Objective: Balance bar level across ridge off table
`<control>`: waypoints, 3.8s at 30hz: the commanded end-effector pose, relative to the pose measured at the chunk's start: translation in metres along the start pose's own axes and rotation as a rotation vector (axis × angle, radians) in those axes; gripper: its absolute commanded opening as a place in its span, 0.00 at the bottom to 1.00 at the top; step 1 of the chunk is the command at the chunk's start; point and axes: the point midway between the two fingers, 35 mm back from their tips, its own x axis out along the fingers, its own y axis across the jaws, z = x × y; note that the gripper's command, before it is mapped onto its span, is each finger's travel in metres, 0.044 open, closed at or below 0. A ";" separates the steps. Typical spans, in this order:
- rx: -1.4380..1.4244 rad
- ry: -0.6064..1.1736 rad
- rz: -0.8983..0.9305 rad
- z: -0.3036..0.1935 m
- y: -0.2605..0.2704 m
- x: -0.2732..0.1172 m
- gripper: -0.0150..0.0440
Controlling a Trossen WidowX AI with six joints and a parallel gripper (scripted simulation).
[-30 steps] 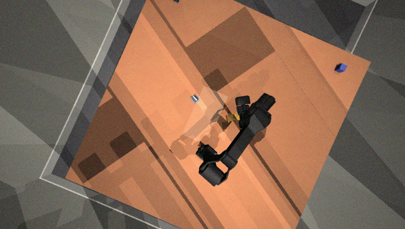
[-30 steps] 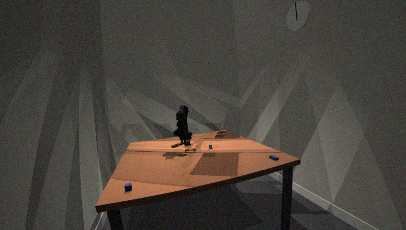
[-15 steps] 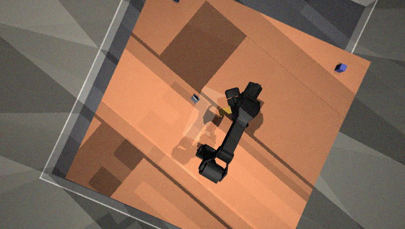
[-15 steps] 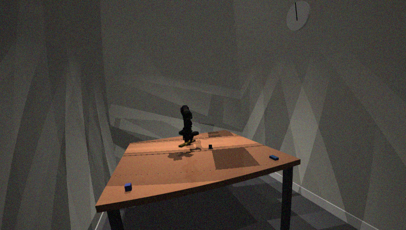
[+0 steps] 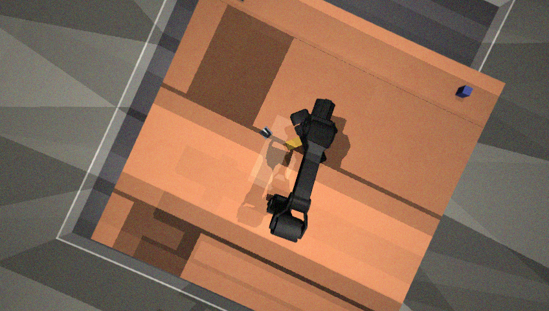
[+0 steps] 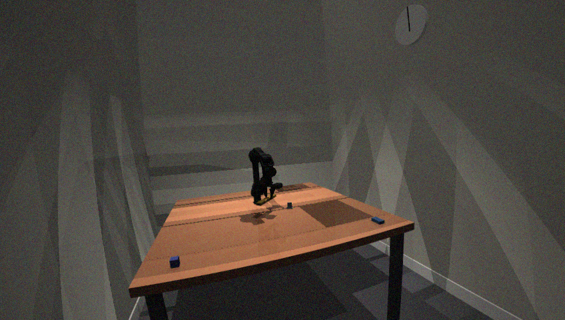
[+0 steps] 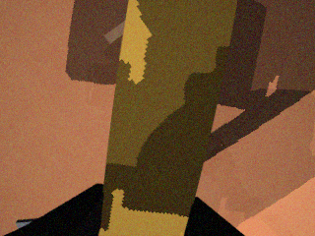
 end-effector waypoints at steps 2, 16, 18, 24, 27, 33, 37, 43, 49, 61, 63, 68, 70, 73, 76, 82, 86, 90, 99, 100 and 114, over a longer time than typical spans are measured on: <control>-0.032 0.004 -0.001 -0.012 0.013 0.001 0.25; -0.140 0.008 0.002 -0.055 0.045 0.000 0.25; -0.155 0.009 0.003 -0.061 0.049 0.000 0.25; -0.201 0.011 0.004 -0.082 0.060 0.000 0.25; -0.224 0.012 0.005 -0.093 0.064 0.000 0.25; -0.270 0.014 0.006 -0.114 0.071 -0.001 0.25; -0.301 0.015 0.007 -0.129 0.075 -0.001 0.25; -0.345 0.017 0.008 -0.151 0.077 -0.002 0.25; -0.349 0.017 0.008 -0.153 0.077 0.002 0.25; -0.350 0.017 0.008 -0.154 0.077 0.022 0.25; -0.350 0.017 0.008 -0.154 0.077 0.025 0.25; -0.350 0.017 0.008 -0.153 0.077 0.033 0.25; -0.350 0.017 0.008 -0.153 0.077 0.037 0.25; -0.350 0.017 0.008 -0.153 0.076 0.041 0.25; -0.350 0.017 0.008 -0.153 0.076 0.042 0.25; -0.350 0.017 0.008 -0.153 0.076 0.042 0.25; -0.350 0.017 0.008 -0.153 0.076 0.041 0.25; -0.350 0.017 0.008 -0.153 0.076 0.041 0.25; -0.350 0.017 0.008 -0.153 0.076 0.042 0.25; -0.350 0.017 0.008 -0.153 0.076 0.042 0.25; -0.350 0.017 0.008 -0.153 0.076 0.043 0.25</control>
